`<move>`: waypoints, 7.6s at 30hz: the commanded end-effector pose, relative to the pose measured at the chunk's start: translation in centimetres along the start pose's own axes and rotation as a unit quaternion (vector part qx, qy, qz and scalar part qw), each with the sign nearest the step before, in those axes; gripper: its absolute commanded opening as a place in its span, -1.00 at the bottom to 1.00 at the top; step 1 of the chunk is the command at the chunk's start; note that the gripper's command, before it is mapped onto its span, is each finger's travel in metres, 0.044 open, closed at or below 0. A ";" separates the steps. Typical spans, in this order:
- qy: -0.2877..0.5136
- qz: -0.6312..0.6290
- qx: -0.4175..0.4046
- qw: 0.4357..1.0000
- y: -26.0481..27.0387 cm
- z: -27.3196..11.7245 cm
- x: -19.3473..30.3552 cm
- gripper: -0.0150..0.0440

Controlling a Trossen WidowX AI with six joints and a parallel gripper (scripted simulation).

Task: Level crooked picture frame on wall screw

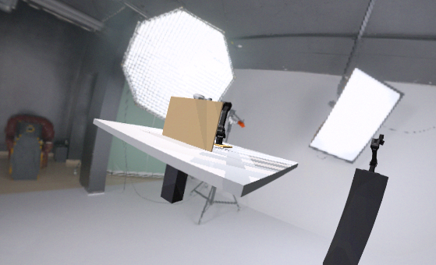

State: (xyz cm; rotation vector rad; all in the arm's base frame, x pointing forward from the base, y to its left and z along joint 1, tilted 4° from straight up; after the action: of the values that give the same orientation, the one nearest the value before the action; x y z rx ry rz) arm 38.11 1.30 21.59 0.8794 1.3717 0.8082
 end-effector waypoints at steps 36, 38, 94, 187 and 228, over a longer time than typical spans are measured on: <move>-0.003 -0.002 -0.009 1.000 0.2 0.0 0.0 -0.49; -0.003 -0.002 -0.009 1.000 0.2 0.0 0.0 -0.49; -0.003 0.045 -0.007 0.999 -0.7 0.1 0.0 -0.49; 0.001 -0.001 -0.002 1.000 2.3 -19.5 -1.1 0.39; 0.001 -0.001 -0.002 1.000 2.3 -19.5 -1.1 0.39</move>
State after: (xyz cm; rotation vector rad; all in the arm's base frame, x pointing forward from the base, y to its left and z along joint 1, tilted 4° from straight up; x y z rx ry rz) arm 18.63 2.45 24.13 0.8758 1.3726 0.8173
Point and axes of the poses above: the point midway between the two fingers, 35 mm back from their tips, its own z axis out along the fingers, its own y axis across the jaws, x = y × z, the point moved 1 cm from there along -z, back along the fingers, and after that the axes turned 8 degrees about -z, right-handed, at the moved point
